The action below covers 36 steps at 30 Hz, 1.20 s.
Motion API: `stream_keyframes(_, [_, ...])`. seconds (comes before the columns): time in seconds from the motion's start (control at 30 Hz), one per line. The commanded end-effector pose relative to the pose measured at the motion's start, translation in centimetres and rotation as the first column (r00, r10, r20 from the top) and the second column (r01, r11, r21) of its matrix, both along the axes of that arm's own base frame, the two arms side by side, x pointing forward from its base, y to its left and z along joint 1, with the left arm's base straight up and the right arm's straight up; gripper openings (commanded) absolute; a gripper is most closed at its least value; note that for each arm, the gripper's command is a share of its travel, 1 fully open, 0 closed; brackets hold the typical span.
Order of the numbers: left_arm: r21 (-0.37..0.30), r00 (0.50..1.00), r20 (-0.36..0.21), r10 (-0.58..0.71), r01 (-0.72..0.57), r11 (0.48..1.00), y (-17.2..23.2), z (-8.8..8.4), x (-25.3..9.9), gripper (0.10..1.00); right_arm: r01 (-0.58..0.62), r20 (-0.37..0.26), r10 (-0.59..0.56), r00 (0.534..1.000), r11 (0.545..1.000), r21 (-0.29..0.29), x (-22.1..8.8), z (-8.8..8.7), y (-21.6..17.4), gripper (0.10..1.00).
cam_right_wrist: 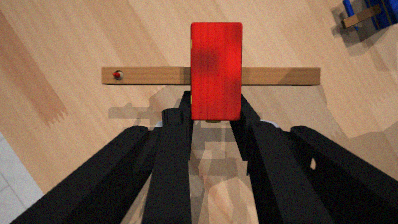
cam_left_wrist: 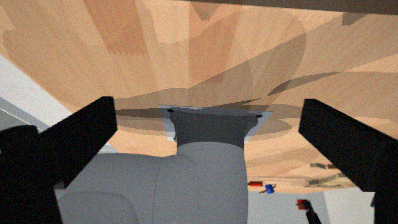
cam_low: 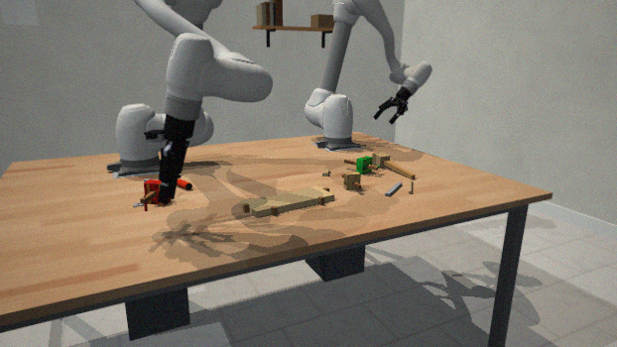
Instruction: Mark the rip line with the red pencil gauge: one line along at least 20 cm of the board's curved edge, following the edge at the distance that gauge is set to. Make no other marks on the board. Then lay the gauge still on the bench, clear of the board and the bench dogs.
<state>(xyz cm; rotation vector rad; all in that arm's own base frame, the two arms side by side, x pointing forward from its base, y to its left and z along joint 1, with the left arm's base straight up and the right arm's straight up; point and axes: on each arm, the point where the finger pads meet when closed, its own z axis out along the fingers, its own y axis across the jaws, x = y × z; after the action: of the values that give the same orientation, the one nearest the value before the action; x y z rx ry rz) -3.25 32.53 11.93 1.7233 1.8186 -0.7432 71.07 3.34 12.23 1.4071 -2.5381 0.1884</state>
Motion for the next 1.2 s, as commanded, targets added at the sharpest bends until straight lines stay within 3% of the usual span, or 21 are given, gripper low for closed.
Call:
stream_keyframes(0.0, [-0.008, 1.000, -0.001, 0.002, -0.002, 1.000, -0.48, 0.17, -0.28, 1.000, 0.001, 0.005, -0.001, 1.000, 1.000, 0.009, 0.30, 0.90, 0.09, 0.099])
stream_keyframes(0.73, [-0.008, 1.000, -0.001, 0.002, -0.002, 1.000, -0.48, 0.17, -0.28, 1.000, 0.003, 0.009, -0.003, 1.000, 1.000, 0.010, 0.39, 1.03, 0.09, 0.099])
stream_keyframes(1.17, [-0.008, 1.000, -0.001, 0.002, -0.002, 1.000, -0.48, 0.17, -0.28, 1.000, 0.042, 0.053, -0.044, 0.998, 0.999, 0.035, 0.14, 0.89, -0.08, 0.099])
